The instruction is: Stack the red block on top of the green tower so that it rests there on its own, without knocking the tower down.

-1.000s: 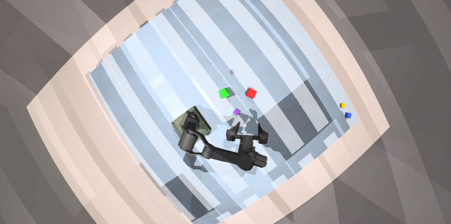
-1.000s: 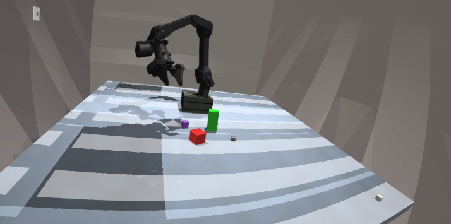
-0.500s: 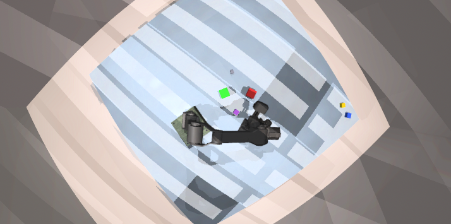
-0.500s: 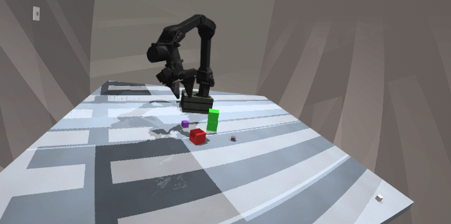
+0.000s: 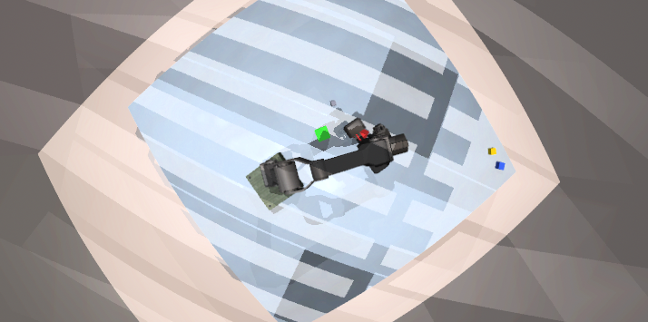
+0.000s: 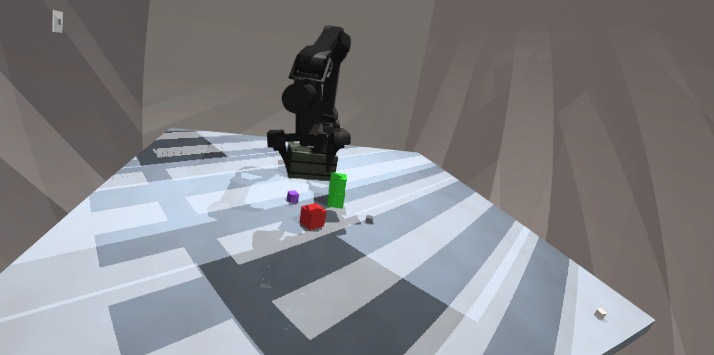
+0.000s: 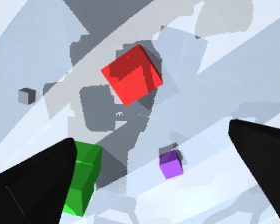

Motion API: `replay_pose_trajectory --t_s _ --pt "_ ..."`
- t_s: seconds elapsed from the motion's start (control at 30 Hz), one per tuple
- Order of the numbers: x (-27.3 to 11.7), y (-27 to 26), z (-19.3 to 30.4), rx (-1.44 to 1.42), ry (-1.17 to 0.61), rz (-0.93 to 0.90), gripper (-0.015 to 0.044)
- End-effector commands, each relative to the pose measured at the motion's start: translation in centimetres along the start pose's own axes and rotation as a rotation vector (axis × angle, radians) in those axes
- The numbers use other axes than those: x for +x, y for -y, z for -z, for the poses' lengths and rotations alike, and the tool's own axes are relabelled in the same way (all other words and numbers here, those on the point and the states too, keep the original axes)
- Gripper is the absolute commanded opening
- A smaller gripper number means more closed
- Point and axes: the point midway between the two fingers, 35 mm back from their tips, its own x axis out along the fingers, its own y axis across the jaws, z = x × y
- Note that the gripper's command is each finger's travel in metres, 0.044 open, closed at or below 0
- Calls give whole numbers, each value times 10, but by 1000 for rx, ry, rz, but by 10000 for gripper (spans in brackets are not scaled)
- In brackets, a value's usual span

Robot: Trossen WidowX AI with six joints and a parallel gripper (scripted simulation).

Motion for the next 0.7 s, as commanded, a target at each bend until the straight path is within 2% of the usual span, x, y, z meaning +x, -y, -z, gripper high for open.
replay_pose_trajectory --t_s 0.0,0.13,0.37,0.67 --pt "6 -11 -12 -236 -24 62 440" --pt "11 -25 -23 -473 -54 121 440" --pt "12 -25 -23 -484 -56 124 440" --pt "68 -17 -21 -484 -56 124 440"
